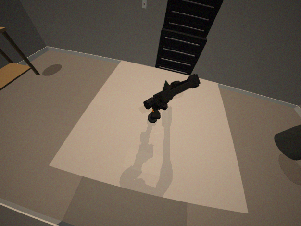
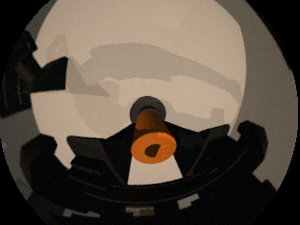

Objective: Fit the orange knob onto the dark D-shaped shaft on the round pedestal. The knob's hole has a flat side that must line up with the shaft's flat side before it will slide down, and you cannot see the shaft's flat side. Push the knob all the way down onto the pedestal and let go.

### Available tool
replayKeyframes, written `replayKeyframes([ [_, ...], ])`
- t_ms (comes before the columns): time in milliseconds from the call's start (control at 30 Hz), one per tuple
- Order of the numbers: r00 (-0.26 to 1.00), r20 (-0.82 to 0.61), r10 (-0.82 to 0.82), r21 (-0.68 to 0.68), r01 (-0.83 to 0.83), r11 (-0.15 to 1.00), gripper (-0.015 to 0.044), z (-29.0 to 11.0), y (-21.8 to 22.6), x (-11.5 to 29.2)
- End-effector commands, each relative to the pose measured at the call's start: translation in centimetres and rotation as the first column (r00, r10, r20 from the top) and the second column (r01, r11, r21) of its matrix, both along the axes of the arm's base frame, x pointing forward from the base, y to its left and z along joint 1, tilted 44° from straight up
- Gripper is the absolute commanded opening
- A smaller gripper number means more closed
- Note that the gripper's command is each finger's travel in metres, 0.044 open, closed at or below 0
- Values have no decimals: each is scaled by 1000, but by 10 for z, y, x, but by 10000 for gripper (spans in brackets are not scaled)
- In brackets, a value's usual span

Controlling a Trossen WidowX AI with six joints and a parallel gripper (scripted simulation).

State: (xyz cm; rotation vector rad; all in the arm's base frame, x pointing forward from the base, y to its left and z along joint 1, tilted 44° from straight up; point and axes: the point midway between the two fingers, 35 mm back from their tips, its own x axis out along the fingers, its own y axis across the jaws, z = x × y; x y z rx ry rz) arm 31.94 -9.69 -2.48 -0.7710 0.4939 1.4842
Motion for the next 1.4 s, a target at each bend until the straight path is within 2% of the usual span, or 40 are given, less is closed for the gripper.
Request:
replayKeyframes([
  [0, 1000, 7, 1, -2, 0, 1000, 0, 1, -1, 2],
  [900, 1000, 7, 1, -3, 0, 1000, 0, 0, -4, 4],
  [1133, 979, 143, 144, -25, -142, 990, 0, 2, -3, 2],
  [1367, 977, 149, 151, -26, -149, 988, 0, 2, -1, 0],
])
